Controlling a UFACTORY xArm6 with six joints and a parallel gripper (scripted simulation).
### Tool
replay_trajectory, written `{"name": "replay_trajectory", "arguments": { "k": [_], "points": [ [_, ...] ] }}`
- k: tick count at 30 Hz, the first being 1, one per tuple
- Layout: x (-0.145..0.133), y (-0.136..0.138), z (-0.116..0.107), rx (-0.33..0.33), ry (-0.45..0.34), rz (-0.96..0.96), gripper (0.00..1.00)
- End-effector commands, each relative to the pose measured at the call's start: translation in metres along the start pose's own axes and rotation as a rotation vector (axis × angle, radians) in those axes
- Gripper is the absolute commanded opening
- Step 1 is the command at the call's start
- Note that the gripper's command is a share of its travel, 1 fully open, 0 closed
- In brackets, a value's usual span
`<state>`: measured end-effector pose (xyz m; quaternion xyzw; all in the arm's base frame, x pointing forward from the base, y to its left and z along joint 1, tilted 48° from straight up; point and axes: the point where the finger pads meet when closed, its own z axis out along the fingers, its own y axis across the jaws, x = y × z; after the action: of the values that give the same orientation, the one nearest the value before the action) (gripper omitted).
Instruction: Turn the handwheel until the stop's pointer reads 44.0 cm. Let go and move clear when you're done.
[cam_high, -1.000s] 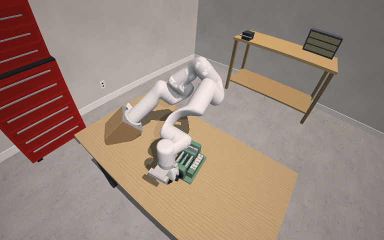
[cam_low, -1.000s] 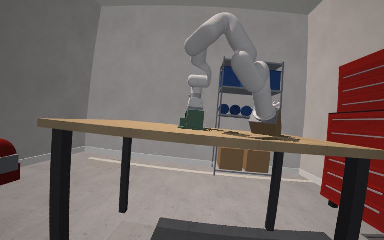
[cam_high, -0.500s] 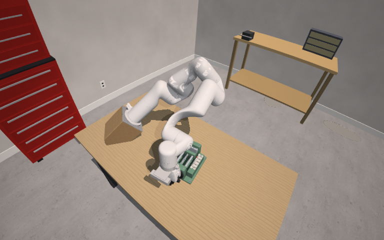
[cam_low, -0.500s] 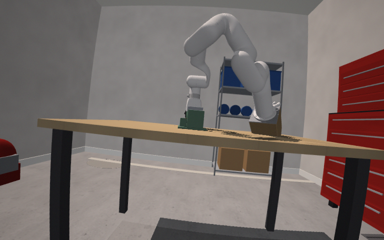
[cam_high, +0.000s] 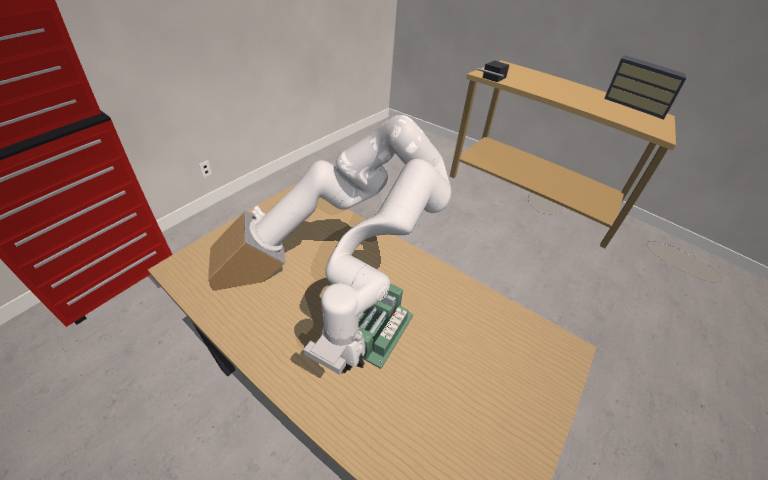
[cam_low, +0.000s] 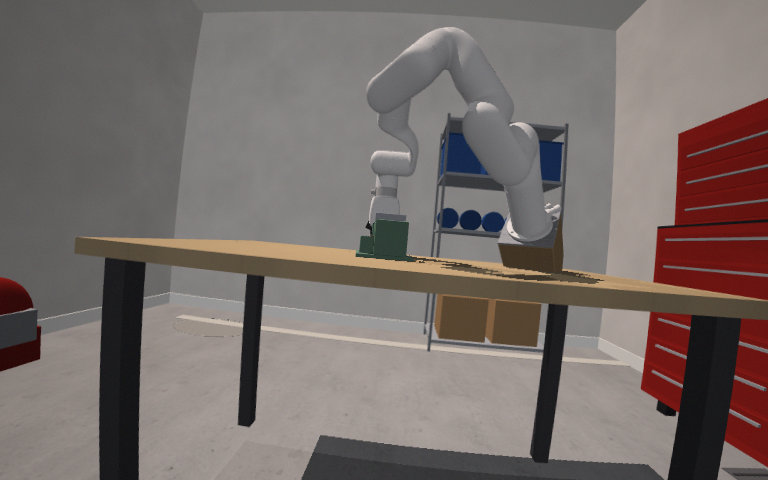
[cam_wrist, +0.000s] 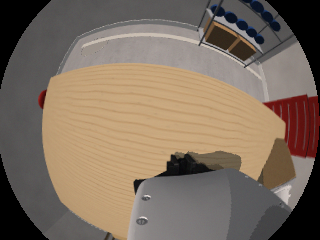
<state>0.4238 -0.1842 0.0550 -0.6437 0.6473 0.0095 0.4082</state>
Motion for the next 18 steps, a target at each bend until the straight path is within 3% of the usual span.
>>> {"name": "replay_trajectory", "arguments": {
  "k": [1, 18],
  "points": [
    [0.001, -0.004, -0.002, 0.003, 0.003, -0.002, 0.06],
    [0.001, -0.017, -0.007, 0.003, 0.003, -0.002, 0.06]
  ]
}}
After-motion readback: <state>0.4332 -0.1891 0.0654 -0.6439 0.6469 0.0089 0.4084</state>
